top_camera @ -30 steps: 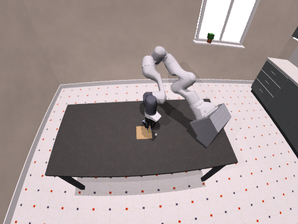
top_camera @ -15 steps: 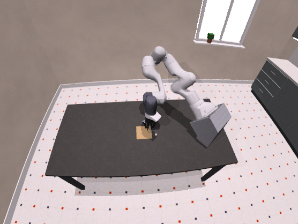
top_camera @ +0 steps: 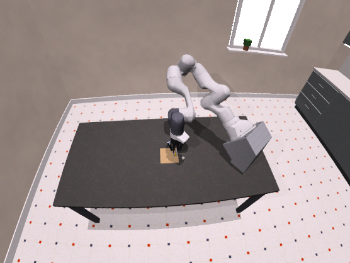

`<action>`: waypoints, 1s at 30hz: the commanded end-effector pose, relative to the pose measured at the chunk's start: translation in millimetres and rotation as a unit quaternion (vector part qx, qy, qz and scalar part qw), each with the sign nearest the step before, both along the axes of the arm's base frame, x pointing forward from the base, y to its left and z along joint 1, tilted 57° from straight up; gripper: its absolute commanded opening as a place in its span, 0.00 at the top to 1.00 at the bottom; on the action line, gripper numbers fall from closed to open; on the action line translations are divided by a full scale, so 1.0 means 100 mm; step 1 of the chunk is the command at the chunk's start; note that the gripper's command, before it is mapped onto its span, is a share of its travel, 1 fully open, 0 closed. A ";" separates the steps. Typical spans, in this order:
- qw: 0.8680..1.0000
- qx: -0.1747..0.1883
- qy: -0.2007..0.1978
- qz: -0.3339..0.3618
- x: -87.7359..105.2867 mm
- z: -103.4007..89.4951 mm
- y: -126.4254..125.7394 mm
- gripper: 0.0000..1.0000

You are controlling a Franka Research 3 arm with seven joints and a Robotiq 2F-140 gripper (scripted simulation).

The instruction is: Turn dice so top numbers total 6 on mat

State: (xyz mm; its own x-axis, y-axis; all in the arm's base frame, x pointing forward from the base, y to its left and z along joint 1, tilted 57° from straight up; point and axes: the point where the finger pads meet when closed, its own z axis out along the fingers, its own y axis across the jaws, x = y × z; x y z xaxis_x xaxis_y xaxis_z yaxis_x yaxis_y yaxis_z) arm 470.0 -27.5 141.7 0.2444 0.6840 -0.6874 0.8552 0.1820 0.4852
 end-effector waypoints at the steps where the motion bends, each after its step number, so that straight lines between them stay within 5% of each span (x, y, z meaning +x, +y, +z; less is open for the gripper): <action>1: 1.000 0.001 -0.002 0.000 0.01 0.00 0.00 0.93; 30: 1.000 0.001 -0.002 0.000 0.01 0.00 0.00 0.91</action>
State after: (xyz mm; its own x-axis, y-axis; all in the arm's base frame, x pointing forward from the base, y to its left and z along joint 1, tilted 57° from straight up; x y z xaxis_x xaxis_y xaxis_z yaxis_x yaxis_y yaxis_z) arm 470.1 -27.6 141.6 0.2450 0.6842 -0.6870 0.8551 0.1814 0.4856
